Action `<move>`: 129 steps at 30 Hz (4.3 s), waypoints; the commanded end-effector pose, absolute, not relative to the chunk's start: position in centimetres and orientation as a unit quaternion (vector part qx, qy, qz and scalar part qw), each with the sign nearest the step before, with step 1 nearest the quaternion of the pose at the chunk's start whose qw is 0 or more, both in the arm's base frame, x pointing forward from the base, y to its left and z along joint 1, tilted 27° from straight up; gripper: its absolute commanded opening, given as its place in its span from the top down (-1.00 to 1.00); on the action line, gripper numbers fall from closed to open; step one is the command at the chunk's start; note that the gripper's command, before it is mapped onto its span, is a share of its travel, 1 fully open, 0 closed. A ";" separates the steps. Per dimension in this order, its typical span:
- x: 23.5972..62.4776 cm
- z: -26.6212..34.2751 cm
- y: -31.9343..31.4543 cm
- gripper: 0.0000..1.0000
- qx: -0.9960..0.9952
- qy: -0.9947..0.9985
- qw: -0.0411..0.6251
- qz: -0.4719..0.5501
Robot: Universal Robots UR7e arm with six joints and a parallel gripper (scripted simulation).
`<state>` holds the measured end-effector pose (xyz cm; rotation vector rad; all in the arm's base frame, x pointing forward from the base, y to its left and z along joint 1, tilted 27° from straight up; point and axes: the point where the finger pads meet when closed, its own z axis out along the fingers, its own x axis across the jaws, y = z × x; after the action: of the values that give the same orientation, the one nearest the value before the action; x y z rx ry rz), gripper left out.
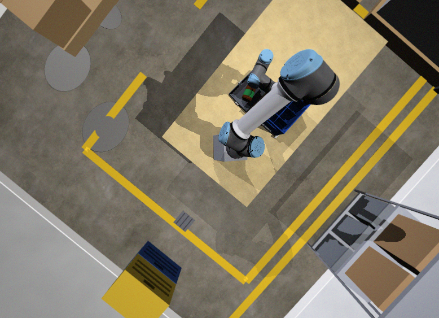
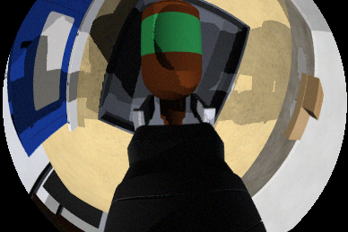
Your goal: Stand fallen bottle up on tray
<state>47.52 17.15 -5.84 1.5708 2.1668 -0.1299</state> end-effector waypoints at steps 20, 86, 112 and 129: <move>47.6 -5.8 17.2 -1.00 0.571 0.787 0.229 -0.047; 47.6 -5.8 17.2 1.00 0.571 0.787 0.229 -0.047; 47.5 -5.8 17.2 1.00 0.571 0.787 0.229 -0.047; 47.4 -5.4 17.3 1.00 0.571 0.787 0.229 -0.047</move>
<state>47.43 17.25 -5.58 1.5707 2.1668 -0.1299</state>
